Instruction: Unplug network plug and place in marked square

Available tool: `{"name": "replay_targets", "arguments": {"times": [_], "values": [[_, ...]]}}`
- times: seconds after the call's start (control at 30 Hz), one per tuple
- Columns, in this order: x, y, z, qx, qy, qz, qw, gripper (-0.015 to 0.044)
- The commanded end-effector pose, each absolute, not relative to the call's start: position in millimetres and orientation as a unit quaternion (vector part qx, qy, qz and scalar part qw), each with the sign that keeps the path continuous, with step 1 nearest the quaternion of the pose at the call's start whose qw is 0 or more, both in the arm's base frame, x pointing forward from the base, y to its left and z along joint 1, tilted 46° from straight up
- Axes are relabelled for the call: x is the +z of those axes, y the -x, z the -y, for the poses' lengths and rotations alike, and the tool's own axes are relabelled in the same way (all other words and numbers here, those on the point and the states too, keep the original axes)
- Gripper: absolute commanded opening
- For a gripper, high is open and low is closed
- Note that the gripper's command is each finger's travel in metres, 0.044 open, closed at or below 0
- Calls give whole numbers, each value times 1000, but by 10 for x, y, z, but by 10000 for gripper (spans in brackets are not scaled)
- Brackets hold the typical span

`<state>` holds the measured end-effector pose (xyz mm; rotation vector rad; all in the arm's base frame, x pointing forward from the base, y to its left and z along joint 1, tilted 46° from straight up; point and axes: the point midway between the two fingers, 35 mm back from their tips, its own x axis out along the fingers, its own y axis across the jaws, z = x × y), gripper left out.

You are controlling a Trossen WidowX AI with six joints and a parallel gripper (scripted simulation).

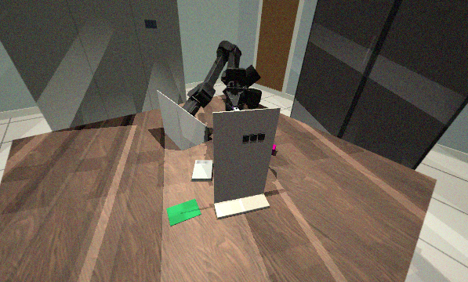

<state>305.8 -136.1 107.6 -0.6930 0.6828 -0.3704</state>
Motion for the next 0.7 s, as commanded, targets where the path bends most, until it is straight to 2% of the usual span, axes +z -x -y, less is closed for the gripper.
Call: {"name": "replay_targets", "arguments": {"times": [0.0,0.17,0.67], "values": [[1184,-3007,1419,-178,334,-322,868,0],[1195,-2991,1412,-168,338,-321,869,0],[860,-3040,722,50,396,-270,876,0]]}}
